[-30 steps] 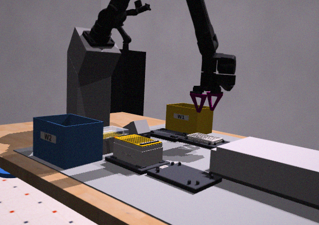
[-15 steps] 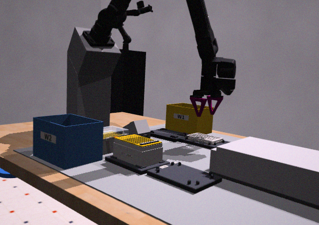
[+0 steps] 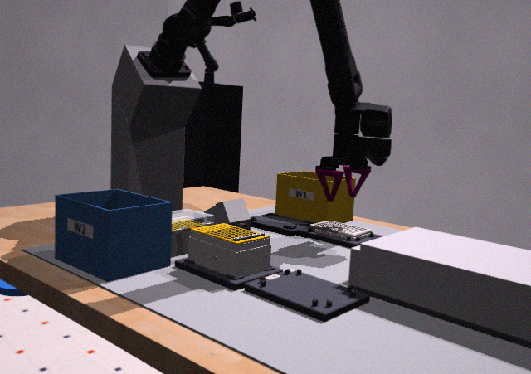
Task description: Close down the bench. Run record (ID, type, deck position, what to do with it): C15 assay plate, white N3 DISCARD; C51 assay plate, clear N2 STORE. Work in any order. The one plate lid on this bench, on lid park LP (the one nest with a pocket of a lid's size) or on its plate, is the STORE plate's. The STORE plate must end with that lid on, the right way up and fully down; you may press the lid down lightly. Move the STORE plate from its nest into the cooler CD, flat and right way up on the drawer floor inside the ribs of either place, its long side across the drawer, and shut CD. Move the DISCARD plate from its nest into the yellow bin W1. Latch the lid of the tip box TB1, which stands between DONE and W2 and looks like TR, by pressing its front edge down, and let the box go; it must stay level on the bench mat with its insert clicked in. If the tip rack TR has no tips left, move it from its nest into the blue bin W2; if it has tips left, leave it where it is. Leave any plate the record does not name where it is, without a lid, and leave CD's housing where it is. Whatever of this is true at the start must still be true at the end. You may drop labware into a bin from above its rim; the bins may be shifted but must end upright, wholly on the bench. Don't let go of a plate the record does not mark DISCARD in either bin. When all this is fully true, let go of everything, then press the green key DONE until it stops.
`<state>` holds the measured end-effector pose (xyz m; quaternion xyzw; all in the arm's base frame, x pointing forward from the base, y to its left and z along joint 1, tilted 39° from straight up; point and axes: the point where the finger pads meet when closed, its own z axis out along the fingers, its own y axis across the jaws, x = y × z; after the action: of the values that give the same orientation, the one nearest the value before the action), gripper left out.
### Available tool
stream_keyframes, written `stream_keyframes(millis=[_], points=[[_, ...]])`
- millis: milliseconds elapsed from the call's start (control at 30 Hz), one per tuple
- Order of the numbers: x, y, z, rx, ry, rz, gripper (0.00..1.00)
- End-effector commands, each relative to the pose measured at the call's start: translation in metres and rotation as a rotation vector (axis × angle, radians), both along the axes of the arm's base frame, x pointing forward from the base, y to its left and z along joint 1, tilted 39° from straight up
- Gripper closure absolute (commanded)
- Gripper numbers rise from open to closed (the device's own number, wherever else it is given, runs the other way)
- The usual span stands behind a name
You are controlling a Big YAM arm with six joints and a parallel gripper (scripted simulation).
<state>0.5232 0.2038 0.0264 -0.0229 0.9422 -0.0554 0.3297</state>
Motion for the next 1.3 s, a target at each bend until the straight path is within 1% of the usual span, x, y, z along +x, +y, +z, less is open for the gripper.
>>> stream_keyframes(millis=[0, 100, 333, 367, 433, 833, 900, 933, 1000, 1167, 1267], points=[[0.016, 0.000, 0.004, 0.005, -0.025, 0.002, 0.00], [0.017, 0.003, 0.000, 0.005, -0.024, 0.008, 0.00], [0.022, -0.001, -0.005, 0.004, -0.024, 0.002, 0.00], [0.024, 0.007, 0.016, 0.022, -0.059, 0.013, 0.00], [0.024, 0.001, -0.008, 0.004, -0.023, 0.007, 0.00], [0.034, -0.004, -0.021, 0.003, -0.023, 0.002, 0.00], [0.034, -0.004, -0.021, 0.003, -0.023, 0.002, 0.00], [0.037, 0.004, 0.000, 0.020, -0.058, 0.012, 0.00], [0.036, -0.001, -0.025, 0.003, -0.022, 0.007, 0.00], [0.041, -0.005, -0.030, 0.002, -0.022, 0.002, 0.00], [0.042, -0.002, -0.033, 0.003, -0.021, 0.009, 0.00]])
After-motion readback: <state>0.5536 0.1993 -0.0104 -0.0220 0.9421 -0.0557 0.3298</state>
